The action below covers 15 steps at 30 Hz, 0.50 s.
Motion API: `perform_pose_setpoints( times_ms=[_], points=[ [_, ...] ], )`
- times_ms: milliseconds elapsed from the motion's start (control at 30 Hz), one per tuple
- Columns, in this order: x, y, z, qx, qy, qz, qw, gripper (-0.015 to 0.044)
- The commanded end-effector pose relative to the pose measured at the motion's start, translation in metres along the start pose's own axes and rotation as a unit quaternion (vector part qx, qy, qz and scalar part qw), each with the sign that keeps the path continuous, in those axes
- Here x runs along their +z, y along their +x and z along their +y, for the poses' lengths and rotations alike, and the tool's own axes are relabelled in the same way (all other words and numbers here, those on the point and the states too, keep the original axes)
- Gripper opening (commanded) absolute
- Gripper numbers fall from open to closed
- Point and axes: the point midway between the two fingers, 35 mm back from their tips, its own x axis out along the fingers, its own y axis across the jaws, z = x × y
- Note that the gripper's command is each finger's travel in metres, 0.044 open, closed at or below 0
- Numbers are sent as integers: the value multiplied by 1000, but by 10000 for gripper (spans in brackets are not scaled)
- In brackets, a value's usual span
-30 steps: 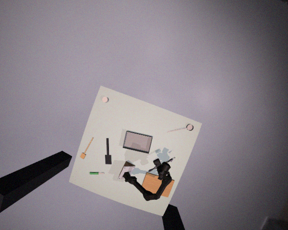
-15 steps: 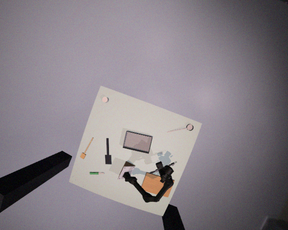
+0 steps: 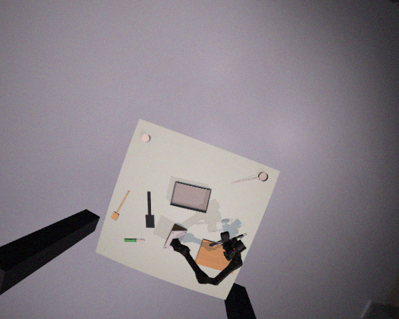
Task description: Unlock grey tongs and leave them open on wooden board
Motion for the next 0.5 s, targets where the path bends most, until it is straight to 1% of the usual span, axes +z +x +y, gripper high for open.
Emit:
perform_pose_setpoints(
  times_ms=[0,467],
  points=[
    [0,-1,-19,10,22,1,1000,-150],
    [-6,0,-79,21,96,2,995,-150]
  ],
)
